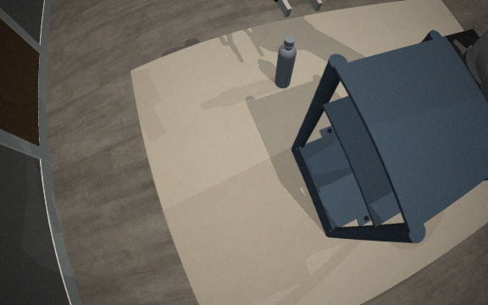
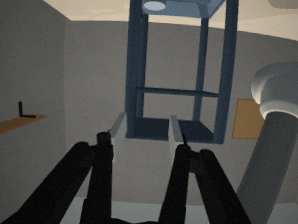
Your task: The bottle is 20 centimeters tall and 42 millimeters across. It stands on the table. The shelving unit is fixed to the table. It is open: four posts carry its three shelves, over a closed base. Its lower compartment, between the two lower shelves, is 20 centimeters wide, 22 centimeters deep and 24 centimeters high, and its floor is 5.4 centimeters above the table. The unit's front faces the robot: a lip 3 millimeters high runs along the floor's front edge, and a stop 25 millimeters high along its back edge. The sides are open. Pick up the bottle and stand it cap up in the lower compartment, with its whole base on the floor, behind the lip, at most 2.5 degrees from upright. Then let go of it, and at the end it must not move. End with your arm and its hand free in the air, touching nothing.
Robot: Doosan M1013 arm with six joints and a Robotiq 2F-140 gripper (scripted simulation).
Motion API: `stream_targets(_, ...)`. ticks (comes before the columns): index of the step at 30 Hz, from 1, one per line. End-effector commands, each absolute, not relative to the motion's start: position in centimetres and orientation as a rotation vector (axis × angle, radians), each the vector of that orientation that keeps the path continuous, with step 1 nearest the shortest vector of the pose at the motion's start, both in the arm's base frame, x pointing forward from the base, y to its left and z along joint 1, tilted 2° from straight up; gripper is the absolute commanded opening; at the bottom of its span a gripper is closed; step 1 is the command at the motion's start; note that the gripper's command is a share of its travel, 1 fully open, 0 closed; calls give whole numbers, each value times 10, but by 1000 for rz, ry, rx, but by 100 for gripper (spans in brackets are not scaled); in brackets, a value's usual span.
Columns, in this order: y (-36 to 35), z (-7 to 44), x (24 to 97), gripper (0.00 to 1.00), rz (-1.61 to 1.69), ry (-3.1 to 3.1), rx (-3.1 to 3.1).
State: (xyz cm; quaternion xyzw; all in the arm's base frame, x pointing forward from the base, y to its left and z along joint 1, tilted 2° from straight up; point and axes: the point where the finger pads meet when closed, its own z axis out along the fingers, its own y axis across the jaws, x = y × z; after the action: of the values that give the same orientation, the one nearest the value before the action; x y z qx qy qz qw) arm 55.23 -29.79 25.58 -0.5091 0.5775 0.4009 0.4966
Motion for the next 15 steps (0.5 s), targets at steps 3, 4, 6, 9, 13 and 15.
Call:
stream_targets(3,-298,253,551,36,1057,1262,-1120)
stream_targets(4,-298,253,551,36,1058,1262,-1120)
stream_targets(6,-298,253,551,36,1058,1262,-1120)
stream_targets(9,-298,253,551,36,1058,1262,-1120)
stream_targets(13,-298,252,551,36,1058,1262,-1120)
stream_targets(15,-298,252,551,36,1058,1262,-1120)
